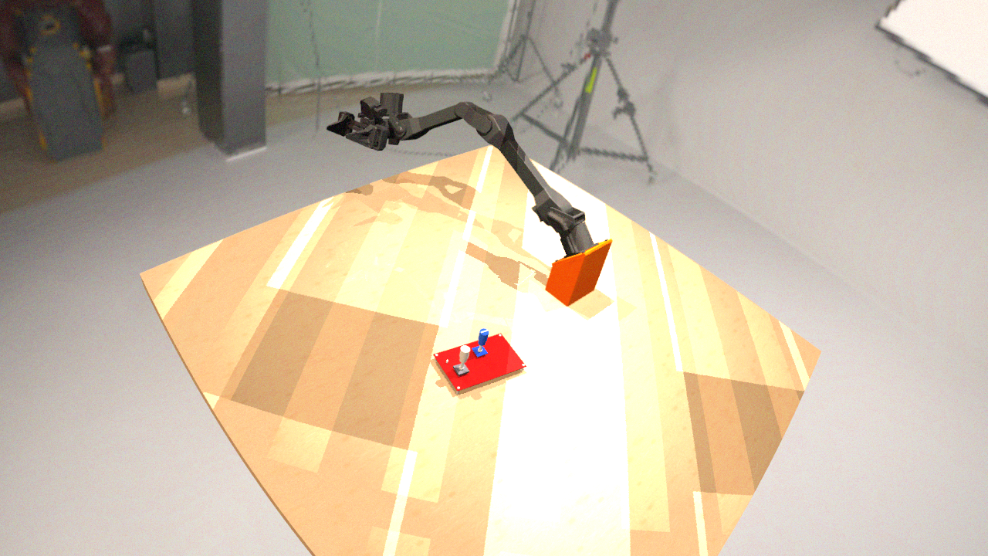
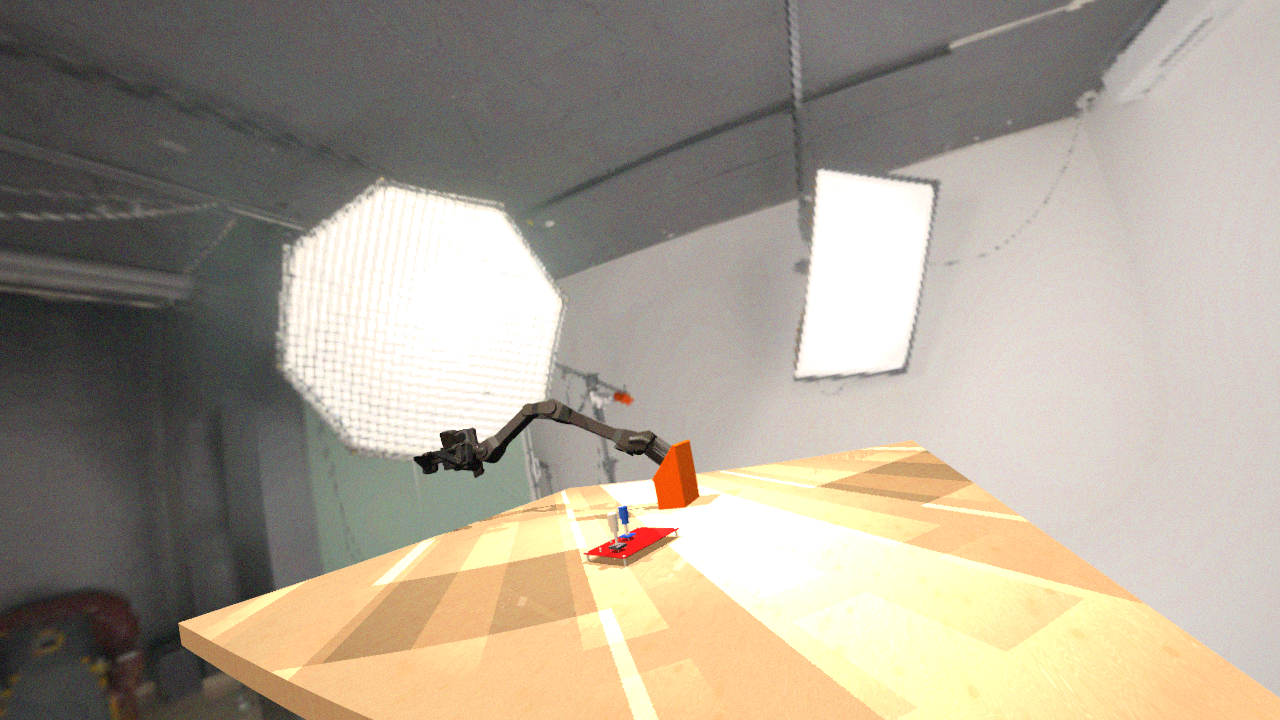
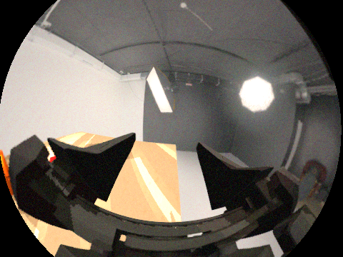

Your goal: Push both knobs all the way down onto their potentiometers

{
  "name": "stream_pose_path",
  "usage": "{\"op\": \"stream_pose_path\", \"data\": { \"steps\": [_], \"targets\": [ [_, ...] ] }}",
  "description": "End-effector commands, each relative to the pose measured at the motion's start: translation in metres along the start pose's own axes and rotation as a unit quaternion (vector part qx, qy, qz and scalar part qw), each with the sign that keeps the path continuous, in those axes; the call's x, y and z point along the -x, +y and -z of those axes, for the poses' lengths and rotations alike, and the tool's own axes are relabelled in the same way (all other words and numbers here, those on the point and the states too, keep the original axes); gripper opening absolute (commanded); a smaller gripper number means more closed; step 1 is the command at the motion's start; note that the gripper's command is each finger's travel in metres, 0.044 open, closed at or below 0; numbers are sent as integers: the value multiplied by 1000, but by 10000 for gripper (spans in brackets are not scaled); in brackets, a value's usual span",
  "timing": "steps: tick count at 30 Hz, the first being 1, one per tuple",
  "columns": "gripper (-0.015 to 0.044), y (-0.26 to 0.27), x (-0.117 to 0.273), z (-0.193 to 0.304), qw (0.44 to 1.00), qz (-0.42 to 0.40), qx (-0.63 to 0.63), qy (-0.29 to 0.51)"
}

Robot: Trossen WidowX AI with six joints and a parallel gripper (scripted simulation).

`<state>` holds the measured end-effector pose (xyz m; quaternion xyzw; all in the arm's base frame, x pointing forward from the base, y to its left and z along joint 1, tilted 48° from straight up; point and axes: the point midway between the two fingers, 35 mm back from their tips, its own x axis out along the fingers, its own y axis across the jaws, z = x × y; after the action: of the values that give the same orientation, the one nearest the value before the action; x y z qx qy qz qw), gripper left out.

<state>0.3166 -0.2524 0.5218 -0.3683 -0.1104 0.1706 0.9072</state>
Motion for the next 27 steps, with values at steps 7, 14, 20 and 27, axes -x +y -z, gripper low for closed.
{"op": "stream_pose_path", "data": {
  "steps": [7,14,20,27],
  "targets": [
    [216,5,-17,16,999,23,-45,2],
    [33,17,-57,37,989,32,-141,2],
    [0,33,-93,62,974,38,-222,17],
    [0,64,-135,88,950,35,-308,45]
  ]
}}
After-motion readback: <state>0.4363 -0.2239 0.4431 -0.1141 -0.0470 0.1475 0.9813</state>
